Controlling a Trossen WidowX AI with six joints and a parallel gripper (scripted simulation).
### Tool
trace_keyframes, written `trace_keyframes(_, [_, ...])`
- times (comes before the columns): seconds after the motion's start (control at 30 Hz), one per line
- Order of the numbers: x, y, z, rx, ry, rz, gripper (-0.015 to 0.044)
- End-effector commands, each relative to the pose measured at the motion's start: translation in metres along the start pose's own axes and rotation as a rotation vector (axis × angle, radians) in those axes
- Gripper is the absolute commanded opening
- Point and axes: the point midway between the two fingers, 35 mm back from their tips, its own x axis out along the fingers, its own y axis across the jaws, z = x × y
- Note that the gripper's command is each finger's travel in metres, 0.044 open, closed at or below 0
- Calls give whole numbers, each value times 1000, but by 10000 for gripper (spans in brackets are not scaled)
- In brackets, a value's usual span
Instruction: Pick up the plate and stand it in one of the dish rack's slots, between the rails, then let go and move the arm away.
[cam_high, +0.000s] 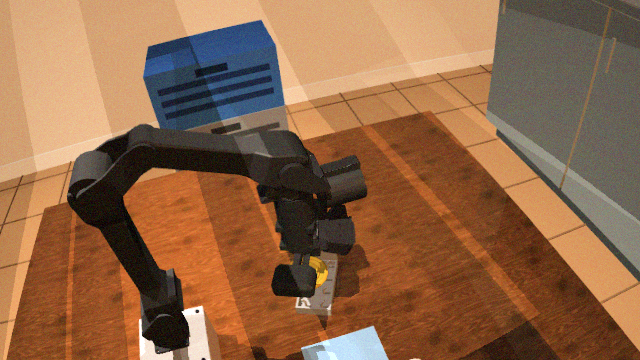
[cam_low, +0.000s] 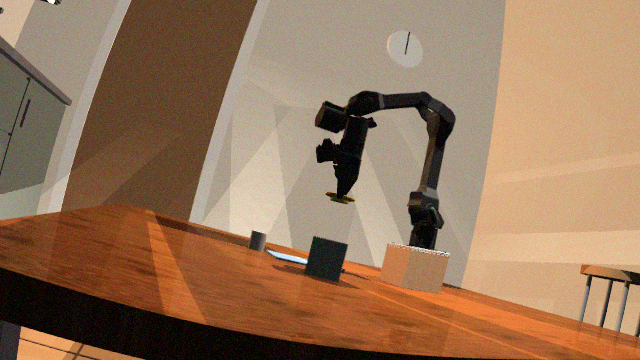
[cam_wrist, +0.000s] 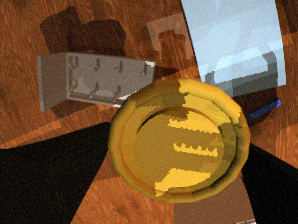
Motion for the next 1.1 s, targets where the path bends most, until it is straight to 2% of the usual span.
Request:
trace_keyframes(0.0, [8,5,2,-28,8,44,0])
trace_keyframes(0.57, [72,34,24,-316,-23,401,0])
trace_keyframes(1.07, [108,48,32,-568,-188,706,0])
